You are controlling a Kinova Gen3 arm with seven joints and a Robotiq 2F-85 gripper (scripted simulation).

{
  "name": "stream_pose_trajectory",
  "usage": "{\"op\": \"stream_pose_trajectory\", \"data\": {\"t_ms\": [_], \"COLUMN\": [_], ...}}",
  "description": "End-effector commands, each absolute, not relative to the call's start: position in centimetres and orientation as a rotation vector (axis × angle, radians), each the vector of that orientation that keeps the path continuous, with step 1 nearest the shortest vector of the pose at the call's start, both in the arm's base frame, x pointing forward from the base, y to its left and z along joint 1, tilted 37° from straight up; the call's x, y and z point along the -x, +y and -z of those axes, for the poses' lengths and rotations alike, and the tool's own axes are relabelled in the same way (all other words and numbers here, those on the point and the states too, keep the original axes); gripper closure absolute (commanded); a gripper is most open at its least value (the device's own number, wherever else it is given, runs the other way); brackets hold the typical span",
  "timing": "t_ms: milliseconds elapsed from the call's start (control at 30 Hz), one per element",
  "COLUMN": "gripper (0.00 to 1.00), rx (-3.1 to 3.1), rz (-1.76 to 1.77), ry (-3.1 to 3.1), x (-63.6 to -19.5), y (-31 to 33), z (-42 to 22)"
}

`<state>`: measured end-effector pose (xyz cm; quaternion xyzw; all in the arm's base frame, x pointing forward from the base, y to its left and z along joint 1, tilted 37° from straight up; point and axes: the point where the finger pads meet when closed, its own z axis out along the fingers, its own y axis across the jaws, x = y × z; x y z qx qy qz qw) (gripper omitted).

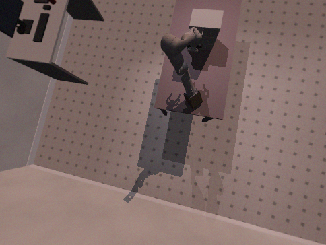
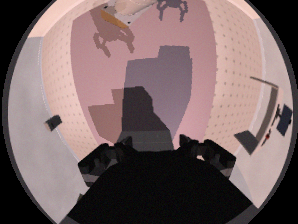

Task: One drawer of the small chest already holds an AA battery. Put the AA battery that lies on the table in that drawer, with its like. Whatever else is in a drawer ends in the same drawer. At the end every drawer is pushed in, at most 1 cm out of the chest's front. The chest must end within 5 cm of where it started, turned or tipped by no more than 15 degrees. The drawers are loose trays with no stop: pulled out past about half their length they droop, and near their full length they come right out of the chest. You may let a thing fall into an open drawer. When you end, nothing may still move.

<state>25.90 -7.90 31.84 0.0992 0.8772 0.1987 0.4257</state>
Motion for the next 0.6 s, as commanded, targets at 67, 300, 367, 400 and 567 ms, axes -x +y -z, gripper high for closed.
{"op": "stream_pose_trajectory", "data": {"t_ms": [67, 300, 367, 400, 567], "gripper": [0.00, 1.00, 1.00, 1.00, 1.00], "rx": [-0.228, -0.228, -0.228, -0.228, -0.228], "rz": [-0.513, -0.512, -0.512, -0.512, -0.512], "ry": [2.187, 2.187, 2.187, 2.187, 2.187], "x": [-26.30, -26.31, -26.31, -26.31, -26.31], "y": [-7.00, -7.00, -7.00, -7.00, -7.00], "z": [-31.36, -31.36, -31.36, -31.36, -31.36]}}
